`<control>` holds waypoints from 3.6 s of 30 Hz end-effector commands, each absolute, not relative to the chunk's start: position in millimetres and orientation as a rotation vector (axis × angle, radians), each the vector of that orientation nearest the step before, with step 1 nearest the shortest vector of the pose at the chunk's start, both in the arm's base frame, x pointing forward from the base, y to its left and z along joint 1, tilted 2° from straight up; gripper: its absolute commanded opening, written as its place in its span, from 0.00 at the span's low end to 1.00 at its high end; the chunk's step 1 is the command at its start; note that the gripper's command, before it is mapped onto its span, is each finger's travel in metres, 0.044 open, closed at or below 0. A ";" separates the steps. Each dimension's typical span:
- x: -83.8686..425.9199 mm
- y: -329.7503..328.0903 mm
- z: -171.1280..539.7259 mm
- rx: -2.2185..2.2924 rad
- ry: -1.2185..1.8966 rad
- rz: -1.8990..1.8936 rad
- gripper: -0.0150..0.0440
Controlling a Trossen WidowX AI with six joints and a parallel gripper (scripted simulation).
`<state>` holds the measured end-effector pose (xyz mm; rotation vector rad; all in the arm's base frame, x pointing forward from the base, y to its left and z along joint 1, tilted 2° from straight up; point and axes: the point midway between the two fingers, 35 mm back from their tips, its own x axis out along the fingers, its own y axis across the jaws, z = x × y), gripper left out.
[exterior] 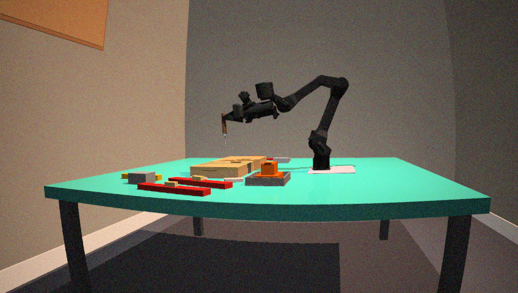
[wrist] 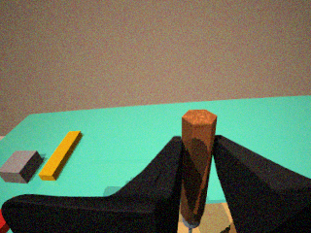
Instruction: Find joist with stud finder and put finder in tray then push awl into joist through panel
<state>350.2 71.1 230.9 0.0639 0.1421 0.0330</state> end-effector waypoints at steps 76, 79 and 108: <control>324.7 174.0 186.5 0.035 0.080 0.032 0.25; 324.6 174.0 184.3 0.035 0.080 0.032 0.25; 324.9 174.4 146.6 0.035 0.081 0.032 0.25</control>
